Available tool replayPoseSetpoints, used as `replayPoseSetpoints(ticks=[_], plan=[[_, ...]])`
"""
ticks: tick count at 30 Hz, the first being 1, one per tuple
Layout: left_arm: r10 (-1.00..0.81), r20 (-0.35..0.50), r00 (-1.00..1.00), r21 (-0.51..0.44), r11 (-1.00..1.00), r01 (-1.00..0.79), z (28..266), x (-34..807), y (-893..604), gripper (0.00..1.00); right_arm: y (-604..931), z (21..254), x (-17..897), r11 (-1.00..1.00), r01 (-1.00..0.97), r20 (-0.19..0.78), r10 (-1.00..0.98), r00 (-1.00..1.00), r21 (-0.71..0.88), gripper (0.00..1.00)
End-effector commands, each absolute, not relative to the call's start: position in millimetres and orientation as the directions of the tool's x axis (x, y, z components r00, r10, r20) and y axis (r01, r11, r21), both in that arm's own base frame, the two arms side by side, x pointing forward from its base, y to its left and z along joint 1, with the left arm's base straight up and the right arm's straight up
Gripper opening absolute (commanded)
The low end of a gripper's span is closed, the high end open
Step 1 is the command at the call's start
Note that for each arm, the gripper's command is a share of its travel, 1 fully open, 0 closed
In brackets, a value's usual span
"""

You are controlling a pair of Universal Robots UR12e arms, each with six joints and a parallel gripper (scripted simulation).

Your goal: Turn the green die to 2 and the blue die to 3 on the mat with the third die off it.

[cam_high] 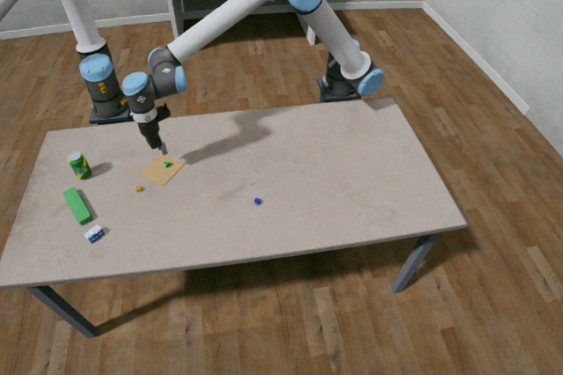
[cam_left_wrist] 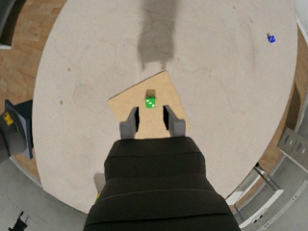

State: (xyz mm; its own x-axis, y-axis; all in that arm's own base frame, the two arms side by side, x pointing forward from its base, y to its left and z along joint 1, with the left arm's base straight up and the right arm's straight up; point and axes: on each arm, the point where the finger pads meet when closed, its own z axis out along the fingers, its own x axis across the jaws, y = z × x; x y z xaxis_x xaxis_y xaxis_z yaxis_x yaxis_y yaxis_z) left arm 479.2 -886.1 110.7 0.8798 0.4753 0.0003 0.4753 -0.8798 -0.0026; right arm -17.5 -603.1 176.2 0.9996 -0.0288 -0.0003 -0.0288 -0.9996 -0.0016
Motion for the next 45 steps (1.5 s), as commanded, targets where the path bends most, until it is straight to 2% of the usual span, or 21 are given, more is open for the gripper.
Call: replayPoseSetpoints(ticks=[1,3,4,32,39,45], plan=[[0.475,0.000,0.880,0.000,-0.880,0.475,114.8,479.5,-886.9,0.70,-603.8,177.0,-17.4,-1.000,-0.029,0.000,-0.029,1.000,0.000,1.00],[0.475,0.000,0.880,0.000,-0.880,0.475,115.0,479.4,-886.9,0.70,-603.8,177.0,-17.4,-1.000,-0.029,0.000,-0.029,1.000,0.000,1.00],[0.475,0.000,0.880,0.000,-0.880,0.475,115.0,479.4,-886.9,1.00,-603.8,177.0,-17.4,-1.000,-0.029,0.000,-0.029,1.000,0.000,1.00],[0.460,0.000,0.888,0.000,-0.888,0.460,114.9,479.4,-886.6,1.00,-603.8,177.0,-17.4,-1.000,-0.029,0.000,-0.029,1.000,0.000,1.00],[0.371,0.000,0.928,0.000,-0.928,0.371,114.0,479.5,-885.0,1.00,-603.8,177.0,-17.4,-1.000,-0.029,0.000,-0.029,1.000,0.000,1.00],[0.212,0.000,0.977,0.000,-0.977,0.212,112.6,479.8,-882.7,1.00,-603.8,177.0,-17.4,-1.000,-0.029,0.000,-0.029,1.000,0.000,1.00]])
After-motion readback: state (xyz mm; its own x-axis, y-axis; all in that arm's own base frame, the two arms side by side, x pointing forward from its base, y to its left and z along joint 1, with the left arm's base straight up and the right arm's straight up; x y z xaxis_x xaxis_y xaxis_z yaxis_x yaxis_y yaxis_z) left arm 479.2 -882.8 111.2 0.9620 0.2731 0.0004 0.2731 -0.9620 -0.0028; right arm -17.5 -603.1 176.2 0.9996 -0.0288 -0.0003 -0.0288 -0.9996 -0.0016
